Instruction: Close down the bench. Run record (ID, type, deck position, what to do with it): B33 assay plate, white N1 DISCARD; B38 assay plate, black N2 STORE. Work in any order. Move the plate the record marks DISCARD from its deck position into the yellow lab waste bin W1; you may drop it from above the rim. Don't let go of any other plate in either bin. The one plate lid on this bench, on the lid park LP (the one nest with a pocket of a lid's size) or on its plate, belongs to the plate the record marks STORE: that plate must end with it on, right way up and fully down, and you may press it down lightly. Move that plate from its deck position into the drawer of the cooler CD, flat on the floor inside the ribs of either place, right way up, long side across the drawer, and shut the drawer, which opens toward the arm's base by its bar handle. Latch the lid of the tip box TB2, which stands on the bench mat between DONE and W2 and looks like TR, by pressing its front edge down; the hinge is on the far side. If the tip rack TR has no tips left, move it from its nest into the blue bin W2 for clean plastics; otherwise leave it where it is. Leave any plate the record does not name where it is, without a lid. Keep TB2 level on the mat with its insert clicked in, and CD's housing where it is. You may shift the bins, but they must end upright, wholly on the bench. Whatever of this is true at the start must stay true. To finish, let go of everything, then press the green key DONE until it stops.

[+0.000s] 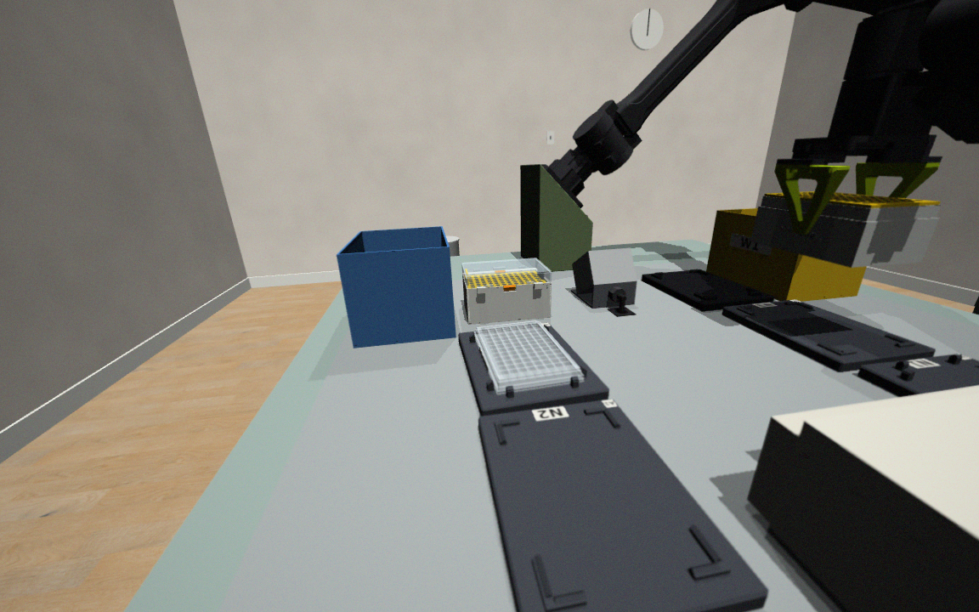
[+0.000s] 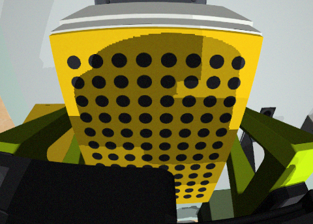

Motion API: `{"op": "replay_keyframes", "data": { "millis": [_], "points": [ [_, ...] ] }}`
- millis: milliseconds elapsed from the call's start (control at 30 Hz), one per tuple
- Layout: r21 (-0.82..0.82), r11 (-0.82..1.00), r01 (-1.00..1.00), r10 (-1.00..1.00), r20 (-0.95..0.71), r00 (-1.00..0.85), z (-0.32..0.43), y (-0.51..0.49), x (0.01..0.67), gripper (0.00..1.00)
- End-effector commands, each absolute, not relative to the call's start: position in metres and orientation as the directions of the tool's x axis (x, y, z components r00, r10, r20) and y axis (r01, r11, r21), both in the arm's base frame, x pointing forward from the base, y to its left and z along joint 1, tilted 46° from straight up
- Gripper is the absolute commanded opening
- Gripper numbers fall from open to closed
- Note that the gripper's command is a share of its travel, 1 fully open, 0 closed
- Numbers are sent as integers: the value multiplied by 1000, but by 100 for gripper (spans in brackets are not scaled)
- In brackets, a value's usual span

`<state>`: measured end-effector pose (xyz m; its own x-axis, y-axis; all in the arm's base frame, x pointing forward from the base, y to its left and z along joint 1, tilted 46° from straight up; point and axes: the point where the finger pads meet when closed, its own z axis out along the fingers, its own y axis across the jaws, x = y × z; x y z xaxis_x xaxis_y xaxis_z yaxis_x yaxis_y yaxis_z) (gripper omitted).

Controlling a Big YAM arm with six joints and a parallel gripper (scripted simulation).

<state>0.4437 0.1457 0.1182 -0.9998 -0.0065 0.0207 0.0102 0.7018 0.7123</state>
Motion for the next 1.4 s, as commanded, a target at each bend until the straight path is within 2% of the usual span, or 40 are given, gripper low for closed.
{"op": "replay_keyframes", "data": {
  "millis": [0, 1367],
  "points": [
    [715, 698, -41, 16, -73, -997, 156, 129, 468, 0],
    [713, 699, -50, 11, -81, -997, 171, 115, 469, 0]
  ]
}}
